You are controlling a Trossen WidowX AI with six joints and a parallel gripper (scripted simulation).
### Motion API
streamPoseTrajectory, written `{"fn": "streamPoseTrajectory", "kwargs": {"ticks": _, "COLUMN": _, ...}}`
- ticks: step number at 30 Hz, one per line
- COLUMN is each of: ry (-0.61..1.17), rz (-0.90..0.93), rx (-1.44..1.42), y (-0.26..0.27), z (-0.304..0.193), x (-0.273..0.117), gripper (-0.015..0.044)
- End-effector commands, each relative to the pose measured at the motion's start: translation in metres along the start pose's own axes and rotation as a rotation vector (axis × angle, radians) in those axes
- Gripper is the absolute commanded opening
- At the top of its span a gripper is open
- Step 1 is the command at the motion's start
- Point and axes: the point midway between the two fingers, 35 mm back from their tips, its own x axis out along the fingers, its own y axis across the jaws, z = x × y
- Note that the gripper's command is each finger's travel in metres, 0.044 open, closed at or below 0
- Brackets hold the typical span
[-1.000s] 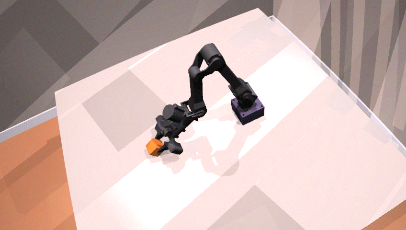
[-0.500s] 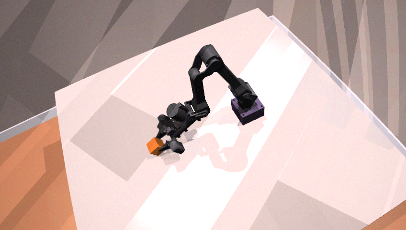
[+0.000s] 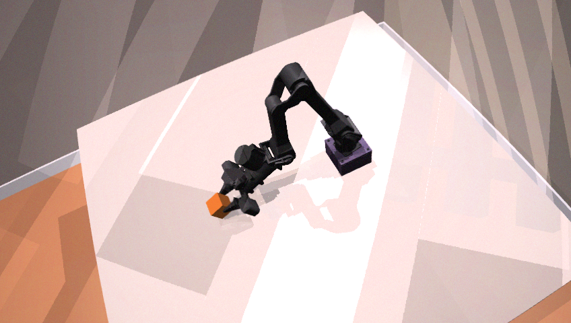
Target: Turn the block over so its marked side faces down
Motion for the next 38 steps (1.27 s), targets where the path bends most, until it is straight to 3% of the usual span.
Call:
{"fn": "streamPoseTrajectory", "kwargs": {"ticks": 1, "ry": -0.006, "rz": 0.002, "rx": 0.003, "y": 0.0003, "z": 0.0014, "x": -0.0001, "gripper": 0.0289}}
{"fn": "streamPoseTrajectory", "kwargs": {"ticks": 7, "ry": -0.006, "rz": 0.002, "rx": 0.003, "y": 0.0003, "z": 0.0014, "x": -0.0001, "gripper": 0.044}}
{"fn": "streamPoseTrajectory", "kwargs": {"ticks": 38, "ry": -0.006, "rz": 0.002, "rx": 0.003, "y": 0.0003, "z": 0.0014, "x": -0.0001, "gripper": 0.044}}
